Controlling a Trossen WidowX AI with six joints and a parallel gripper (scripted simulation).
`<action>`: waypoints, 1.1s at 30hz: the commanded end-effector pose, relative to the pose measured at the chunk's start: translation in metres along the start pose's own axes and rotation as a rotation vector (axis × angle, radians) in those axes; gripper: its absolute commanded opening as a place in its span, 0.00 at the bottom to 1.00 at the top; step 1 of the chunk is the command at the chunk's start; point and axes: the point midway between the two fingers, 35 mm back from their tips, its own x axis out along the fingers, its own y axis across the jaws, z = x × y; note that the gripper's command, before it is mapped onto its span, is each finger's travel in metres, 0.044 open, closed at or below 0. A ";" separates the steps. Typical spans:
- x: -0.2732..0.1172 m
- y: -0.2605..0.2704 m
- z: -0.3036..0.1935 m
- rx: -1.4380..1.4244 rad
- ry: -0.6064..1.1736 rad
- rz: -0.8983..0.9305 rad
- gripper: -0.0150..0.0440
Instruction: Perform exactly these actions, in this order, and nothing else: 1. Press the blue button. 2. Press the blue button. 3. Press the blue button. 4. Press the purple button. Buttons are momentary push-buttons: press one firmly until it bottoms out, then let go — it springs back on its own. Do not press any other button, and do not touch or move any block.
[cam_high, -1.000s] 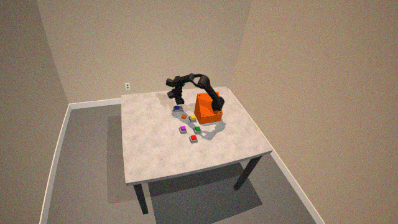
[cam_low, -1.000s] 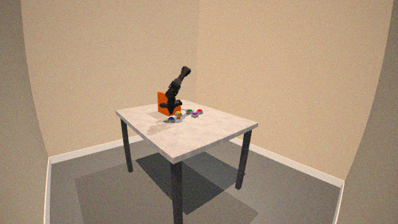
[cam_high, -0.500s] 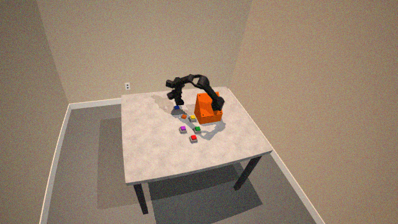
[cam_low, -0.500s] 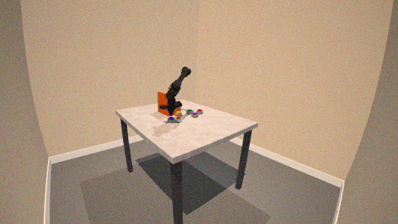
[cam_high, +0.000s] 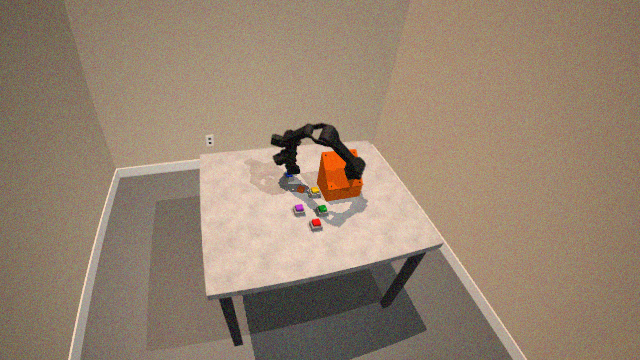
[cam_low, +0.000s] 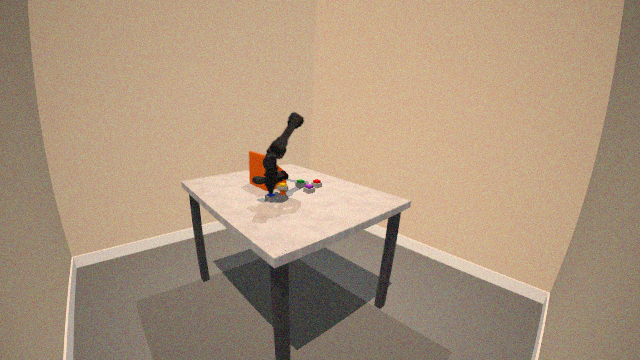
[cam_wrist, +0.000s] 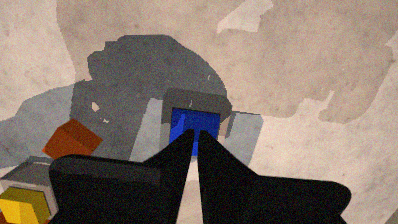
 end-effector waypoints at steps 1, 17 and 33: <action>0.003 0.002 -0.001 0.005 0.002 0.007 0.29; -0.006 0.000 0.000 0.001 0.001 0.001 0.29; -0.020 0.001 -0.001 0.006 0.002 0.006 0.29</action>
